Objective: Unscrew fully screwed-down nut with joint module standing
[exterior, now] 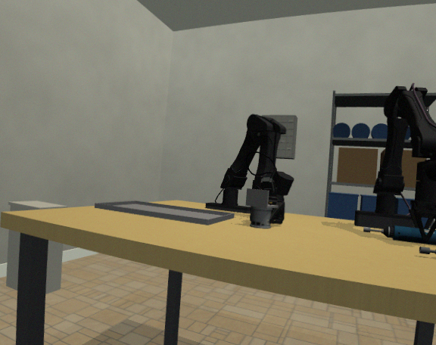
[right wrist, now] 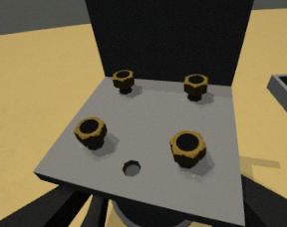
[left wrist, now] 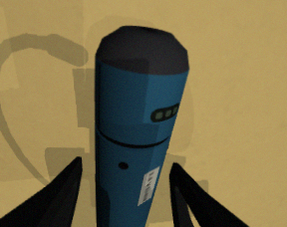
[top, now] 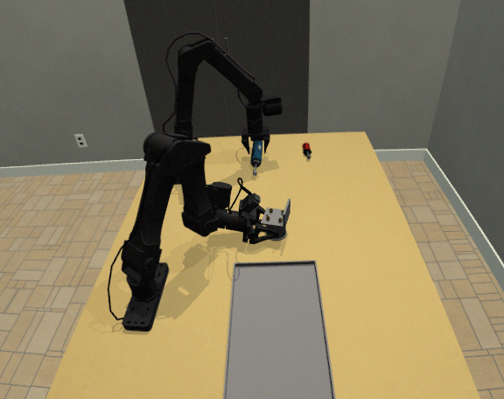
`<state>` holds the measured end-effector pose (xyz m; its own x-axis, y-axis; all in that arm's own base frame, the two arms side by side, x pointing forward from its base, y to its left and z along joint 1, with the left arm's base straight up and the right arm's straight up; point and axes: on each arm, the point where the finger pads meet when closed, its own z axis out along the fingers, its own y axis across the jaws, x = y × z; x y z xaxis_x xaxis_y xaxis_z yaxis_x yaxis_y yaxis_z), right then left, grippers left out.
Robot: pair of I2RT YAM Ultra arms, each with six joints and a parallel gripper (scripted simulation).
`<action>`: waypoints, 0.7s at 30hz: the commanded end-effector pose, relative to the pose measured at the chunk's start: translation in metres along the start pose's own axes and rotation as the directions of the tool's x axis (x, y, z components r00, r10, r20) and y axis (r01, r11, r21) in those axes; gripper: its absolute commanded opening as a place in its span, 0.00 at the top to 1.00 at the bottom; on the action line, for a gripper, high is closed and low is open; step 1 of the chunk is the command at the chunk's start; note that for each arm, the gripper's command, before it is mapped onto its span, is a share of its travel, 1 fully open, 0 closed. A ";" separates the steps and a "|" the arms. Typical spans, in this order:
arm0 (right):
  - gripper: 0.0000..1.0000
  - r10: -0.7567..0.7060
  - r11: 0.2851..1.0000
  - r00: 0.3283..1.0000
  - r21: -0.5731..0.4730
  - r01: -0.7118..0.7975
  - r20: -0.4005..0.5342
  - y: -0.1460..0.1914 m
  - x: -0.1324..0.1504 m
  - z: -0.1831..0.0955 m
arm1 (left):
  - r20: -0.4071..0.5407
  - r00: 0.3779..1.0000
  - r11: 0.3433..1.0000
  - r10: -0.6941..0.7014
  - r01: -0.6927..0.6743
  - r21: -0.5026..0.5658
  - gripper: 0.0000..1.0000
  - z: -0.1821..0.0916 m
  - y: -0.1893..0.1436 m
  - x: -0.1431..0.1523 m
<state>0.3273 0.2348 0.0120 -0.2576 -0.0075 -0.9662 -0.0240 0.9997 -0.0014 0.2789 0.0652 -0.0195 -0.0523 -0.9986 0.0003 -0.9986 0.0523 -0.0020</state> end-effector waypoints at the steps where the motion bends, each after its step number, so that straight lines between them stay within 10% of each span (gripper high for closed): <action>1: 0.41 -0.002 1.000 1.000 -0.003 0.002 -0.011 0.002 0.002 0.003 | 0.008 1.000 1.000 0.002 -0.002 0.014 0.35 -0.002 -0.003 -0.002; 21: 0.41 -0.002 1.000 1.000 -0.003 0.002 -0.011 0.002 0.002 0.003 | 0.022 1.000 0.999 0.007 -0.008 0.036 0.35 -0.016 -0.010 -0.005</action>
<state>0.3273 0.2348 0.0120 -0.2576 -0.0075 -0.9662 -0.0240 0.9997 -0.0014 0.2789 0.0652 -0.0194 -0.0524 -0.9986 0.0003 -0.9986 0.0524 -0.0020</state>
